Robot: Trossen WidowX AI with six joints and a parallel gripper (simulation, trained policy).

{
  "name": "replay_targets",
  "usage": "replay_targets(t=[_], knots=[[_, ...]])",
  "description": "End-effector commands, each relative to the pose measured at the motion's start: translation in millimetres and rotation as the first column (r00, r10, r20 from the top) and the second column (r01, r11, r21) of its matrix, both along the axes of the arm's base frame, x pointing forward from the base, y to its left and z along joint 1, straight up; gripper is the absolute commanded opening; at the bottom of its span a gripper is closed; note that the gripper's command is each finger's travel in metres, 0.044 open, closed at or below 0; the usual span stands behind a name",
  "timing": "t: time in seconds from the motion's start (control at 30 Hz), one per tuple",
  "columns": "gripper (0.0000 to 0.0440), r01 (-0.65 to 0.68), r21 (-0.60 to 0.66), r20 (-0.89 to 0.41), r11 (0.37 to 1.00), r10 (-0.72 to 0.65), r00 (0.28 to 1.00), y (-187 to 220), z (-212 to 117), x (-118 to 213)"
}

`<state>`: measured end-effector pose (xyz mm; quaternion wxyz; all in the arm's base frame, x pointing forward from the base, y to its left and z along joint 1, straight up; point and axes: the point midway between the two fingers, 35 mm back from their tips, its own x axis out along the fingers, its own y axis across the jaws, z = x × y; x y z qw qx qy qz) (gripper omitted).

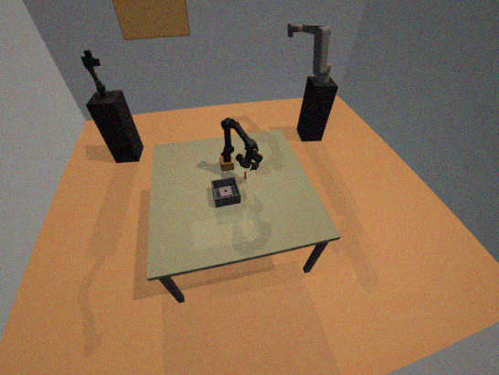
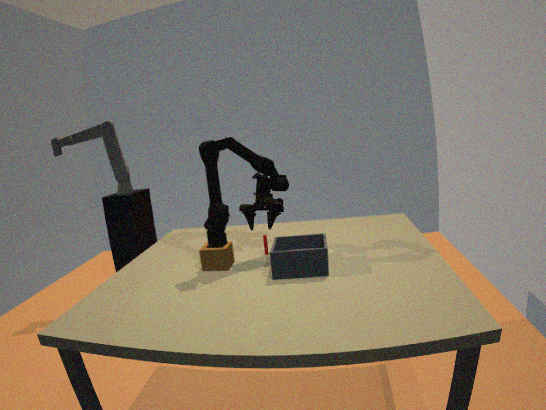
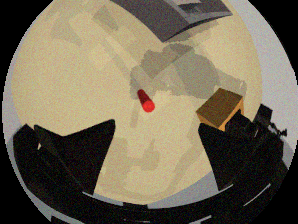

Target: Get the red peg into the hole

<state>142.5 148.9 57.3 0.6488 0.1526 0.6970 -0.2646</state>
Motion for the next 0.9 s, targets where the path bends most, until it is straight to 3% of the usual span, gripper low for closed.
replay_targets(t=[0.0,0.53,0.6,0.87], knots=[[0.0439,0.043,-0.018,0.007,0.999,-0.043,0.999,-4,-12,3],[0.0428,0.077,-0.021,0.059,0.997,-0.076,0.995,-10,-72,12],[0.0393,0.075,-0.024,0.058,0.997,-0.073,0.996,-11,-79,12],[0.0183,0.076,-0.059,0.026,0.995,-0.075,0.997,-17,-98,7]])
